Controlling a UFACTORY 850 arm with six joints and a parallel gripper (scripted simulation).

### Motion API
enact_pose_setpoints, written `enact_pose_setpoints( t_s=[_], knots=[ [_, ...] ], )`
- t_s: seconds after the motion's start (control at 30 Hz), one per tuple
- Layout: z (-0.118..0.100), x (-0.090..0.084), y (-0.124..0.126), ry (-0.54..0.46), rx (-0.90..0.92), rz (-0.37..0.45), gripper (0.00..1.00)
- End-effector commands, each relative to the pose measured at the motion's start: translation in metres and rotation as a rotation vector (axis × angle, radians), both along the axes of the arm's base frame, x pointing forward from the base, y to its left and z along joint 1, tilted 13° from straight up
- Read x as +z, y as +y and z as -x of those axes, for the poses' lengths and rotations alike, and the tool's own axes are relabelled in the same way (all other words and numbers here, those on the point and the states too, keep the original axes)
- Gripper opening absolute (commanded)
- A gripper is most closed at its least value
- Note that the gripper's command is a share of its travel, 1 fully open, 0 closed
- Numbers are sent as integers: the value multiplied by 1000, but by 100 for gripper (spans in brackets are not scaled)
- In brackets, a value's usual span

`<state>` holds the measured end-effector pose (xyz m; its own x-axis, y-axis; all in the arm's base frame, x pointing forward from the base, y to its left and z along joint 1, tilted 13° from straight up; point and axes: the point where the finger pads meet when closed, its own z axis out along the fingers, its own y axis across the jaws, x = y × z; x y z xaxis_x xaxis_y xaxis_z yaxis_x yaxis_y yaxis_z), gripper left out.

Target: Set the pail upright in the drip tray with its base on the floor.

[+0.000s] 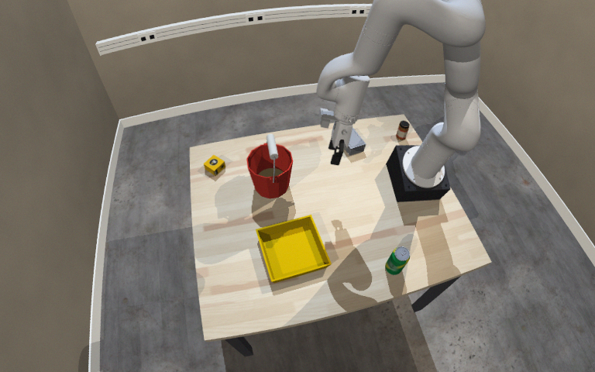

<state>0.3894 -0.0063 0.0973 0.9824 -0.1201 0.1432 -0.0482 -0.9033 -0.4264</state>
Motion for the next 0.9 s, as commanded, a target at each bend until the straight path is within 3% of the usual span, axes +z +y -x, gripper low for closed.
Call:
enact_pose_setpoints(
  t_s=[0.0,0.6,0.87],
  knots=[
    [-1,0,0,-2,0,0,100],
    [-2,1,0,-5,9,1,100],
    [-42,11,-4,-108,266,29,100]
  ],
)
